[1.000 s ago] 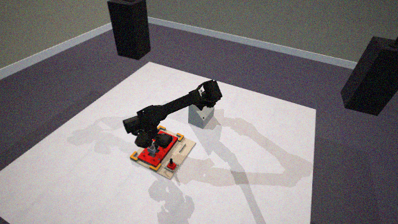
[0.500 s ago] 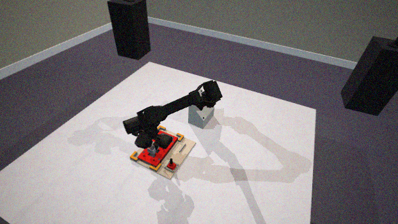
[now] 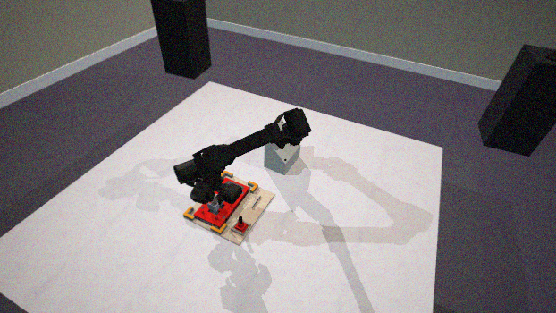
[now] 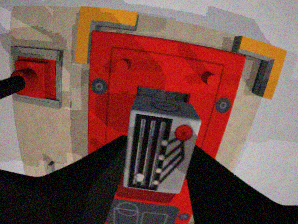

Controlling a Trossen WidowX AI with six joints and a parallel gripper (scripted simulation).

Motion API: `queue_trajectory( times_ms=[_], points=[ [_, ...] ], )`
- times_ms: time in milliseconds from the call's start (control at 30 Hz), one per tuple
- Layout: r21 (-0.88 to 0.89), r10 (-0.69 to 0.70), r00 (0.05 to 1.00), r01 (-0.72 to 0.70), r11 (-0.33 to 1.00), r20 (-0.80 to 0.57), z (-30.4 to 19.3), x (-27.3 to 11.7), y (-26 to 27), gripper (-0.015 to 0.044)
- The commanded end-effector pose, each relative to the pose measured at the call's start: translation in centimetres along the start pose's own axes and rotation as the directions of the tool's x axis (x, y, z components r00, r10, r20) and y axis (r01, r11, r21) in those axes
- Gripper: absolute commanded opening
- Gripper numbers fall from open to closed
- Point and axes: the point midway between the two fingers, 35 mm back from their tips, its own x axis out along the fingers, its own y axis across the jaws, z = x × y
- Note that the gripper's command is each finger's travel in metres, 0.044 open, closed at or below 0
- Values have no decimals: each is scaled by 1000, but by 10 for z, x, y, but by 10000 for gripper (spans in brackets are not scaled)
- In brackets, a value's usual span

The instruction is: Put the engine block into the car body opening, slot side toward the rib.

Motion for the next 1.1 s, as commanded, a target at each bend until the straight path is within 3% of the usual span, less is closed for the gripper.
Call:
queue_trajectory(
  times_ms=[0, 1067],
  points=[
    [7, 2, 1000, -2, 1000, 1, 0, 2, 0, 159],
    [6, 3, 1000, -3, 1000, 1, 0, 12, 0, 159]
  ],
)
